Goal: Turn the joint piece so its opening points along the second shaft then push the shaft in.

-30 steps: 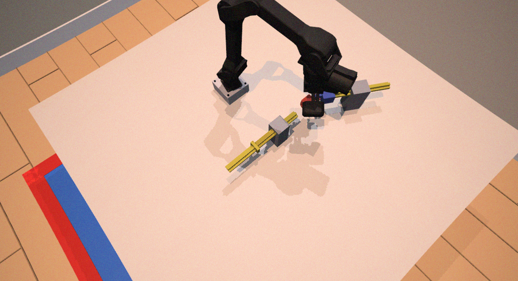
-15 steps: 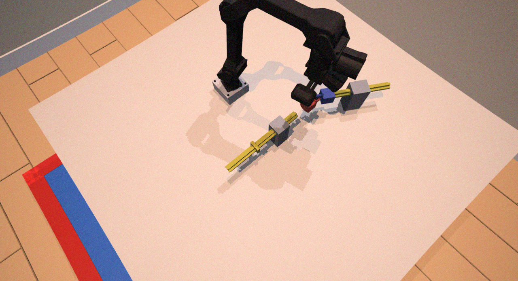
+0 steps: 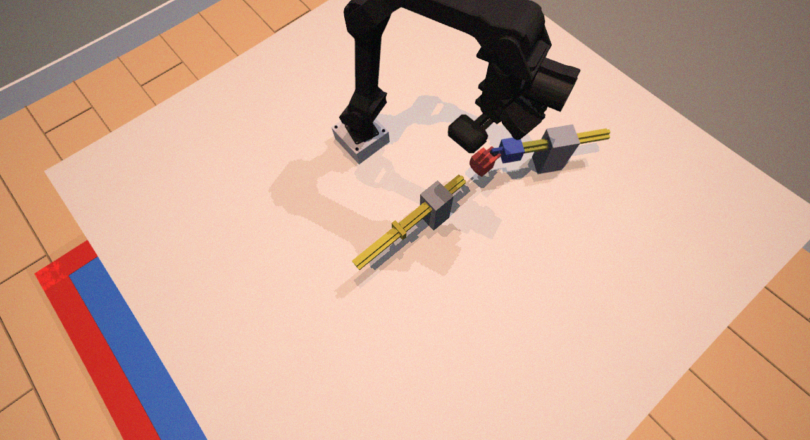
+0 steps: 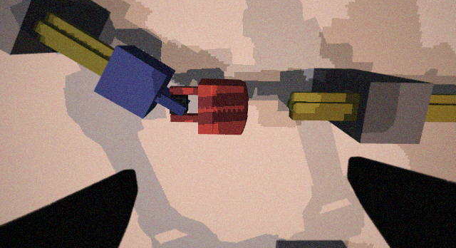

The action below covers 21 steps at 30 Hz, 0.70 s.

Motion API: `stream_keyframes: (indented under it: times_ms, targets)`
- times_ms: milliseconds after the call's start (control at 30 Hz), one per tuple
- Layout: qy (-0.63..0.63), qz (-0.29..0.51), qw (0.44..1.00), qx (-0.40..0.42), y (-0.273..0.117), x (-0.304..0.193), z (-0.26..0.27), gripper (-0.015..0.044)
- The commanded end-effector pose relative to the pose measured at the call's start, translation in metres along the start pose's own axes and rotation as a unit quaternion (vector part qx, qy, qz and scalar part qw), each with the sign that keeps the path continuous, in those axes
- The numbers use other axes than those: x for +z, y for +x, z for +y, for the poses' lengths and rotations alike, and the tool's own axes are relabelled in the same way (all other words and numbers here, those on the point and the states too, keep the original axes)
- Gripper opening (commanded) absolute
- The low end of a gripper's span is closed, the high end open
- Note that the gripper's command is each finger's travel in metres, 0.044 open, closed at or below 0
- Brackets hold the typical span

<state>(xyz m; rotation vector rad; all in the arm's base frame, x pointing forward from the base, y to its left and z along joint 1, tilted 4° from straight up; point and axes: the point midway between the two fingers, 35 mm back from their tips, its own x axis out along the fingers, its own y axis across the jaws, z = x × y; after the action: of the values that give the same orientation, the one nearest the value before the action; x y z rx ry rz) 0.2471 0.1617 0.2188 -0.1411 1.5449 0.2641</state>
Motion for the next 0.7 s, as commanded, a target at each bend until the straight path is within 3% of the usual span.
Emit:
stream_keyframes:
  times_ms: [0,667]
  targets:
    - [0.023,0.005,1.000,0.006,0.002,0.000,-0.003,0.0440]
    - [0.345,0.065,0.932,0.088,0.028,0.002,-0.042,0.0440]
